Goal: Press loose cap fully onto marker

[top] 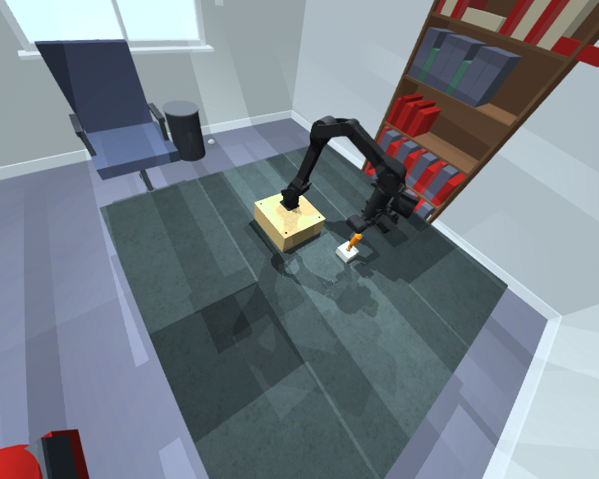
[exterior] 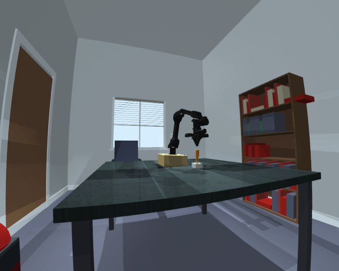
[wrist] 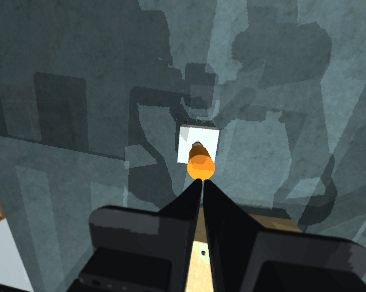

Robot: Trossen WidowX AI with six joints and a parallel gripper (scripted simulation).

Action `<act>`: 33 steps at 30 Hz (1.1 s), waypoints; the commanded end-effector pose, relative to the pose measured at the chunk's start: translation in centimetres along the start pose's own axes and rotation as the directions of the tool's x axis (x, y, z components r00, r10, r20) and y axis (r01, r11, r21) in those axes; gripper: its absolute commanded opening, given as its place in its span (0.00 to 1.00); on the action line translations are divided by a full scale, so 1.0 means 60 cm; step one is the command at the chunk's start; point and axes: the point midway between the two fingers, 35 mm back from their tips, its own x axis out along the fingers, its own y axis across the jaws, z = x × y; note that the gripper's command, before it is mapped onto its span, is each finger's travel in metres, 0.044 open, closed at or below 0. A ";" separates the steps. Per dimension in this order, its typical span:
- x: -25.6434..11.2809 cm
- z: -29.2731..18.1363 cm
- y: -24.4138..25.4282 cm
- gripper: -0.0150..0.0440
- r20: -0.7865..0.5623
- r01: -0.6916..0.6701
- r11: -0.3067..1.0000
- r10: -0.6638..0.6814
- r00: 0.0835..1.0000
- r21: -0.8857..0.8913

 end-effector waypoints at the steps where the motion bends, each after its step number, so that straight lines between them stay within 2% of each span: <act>1: -0.003 0.001 0.001 0.25 0.004 -0.004 1.000 0.004 1.000 0.007; 33: 0.060 0.001 0.001 0.25 0.004 -0.004 1.000 0.004 1.000 0.007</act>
